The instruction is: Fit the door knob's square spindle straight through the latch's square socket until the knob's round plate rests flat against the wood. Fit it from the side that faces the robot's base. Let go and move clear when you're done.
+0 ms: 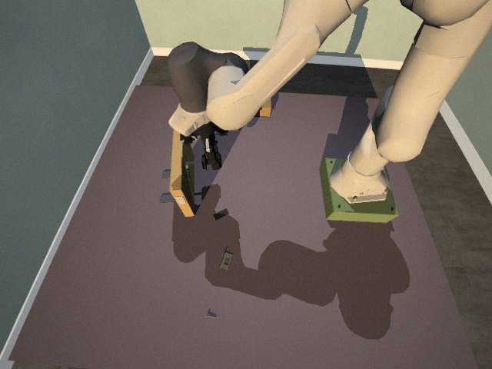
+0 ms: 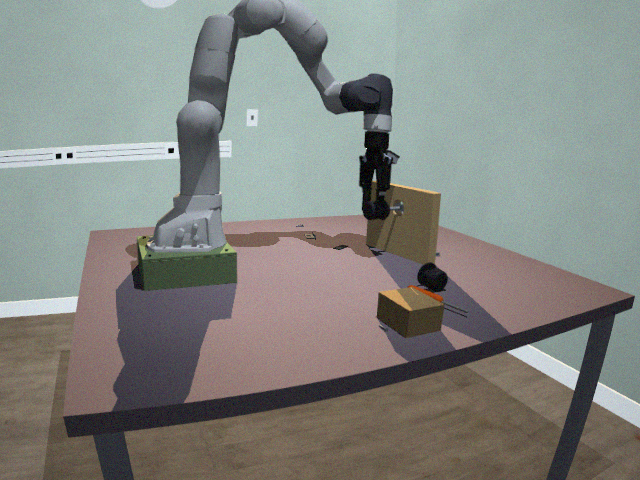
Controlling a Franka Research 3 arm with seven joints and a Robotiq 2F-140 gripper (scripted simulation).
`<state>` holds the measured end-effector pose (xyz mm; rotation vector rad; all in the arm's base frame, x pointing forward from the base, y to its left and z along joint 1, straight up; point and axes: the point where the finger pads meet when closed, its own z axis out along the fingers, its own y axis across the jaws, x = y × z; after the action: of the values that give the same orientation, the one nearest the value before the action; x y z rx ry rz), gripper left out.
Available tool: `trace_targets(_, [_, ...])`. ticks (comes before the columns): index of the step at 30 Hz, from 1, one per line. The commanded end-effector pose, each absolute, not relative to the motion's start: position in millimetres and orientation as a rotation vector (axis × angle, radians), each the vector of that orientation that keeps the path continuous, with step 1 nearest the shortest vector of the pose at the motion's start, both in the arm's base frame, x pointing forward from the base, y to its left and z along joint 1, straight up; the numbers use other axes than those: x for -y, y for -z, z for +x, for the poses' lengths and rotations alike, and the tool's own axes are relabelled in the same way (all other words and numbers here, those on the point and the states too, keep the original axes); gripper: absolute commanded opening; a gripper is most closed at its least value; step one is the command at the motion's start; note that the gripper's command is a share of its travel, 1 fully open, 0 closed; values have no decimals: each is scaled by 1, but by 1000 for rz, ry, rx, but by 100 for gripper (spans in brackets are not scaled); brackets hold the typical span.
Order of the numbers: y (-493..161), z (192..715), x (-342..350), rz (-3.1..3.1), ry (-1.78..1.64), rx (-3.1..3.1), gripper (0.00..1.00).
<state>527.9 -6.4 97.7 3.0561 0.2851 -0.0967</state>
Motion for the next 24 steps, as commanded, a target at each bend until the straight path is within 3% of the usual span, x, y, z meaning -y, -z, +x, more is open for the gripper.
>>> trace_targets(1, [-99, 530, 6, 3054, 92, -285, 42])
trace_targets(24, [-99, 535, 5, 3054, 92, -285, 42])
